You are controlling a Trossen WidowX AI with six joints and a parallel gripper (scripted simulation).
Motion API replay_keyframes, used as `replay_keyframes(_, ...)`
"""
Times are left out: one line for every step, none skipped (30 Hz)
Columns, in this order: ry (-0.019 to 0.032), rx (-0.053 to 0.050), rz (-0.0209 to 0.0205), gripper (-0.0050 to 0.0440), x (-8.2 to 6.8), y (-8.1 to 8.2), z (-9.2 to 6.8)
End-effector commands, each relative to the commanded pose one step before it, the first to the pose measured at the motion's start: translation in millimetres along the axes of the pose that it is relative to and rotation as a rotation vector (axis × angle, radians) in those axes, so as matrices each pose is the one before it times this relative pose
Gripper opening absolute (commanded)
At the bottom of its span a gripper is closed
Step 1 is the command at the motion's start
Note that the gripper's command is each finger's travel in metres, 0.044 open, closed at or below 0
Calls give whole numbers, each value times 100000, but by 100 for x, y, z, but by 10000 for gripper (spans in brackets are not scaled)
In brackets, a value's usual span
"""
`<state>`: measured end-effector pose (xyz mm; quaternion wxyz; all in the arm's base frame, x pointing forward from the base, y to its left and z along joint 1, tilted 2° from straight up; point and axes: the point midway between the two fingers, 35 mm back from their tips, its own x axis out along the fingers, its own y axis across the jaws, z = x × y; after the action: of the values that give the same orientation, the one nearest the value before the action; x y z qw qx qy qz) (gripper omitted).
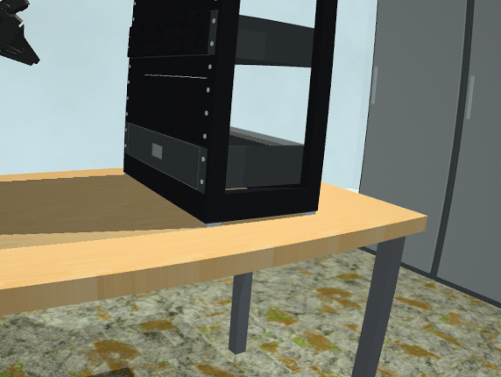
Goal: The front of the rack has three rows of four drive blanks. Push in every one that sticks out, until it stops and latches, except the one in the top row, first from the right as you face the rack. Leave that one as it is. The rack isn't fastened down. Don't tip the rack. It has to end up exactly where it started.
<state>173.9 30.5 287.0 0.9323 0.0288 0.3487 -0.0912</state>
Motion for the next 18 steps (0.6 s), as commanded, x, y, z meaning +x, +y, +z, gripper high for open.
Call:
replay_keyframes(-605,551,461,400,-181,-3,214)
replay_keyframes(0,0,0,400,0,0,0)
replay_keyframes(0,0,0,400,0,0,0)
replay_keyframes(0,0,0,400,0,0,0)
replay_keyframes(0,0,0,400,0,0,0)
replay_keyframes(0,0,0,400,0,0,0)
replay_keyframes(0,0,0,400,0,0,0)
replay_keyframes(0,0,0,400,0,0,0)
replay_keyframes(0,0,0,400,0,0,0)
replay_keyframes(0,0,0,400,0,0,0)
replay_keyframes(0,0,0,400,0,0,0)
replay_keyframes(0,0,0,400,0,0,0)
replay_keyframes(0,0,0,400,0,0,0)
replay_keyframes(0,0,0,400,0,0,0)
replay_keyframes(0,0,0,400,0,0,0)
replay_keyframes(0,0,0,400,0,0,0)
replay_keyframes(0,0,0,400,0,0,0)
replay_keyframes(0,0,0,440,0,0,0)
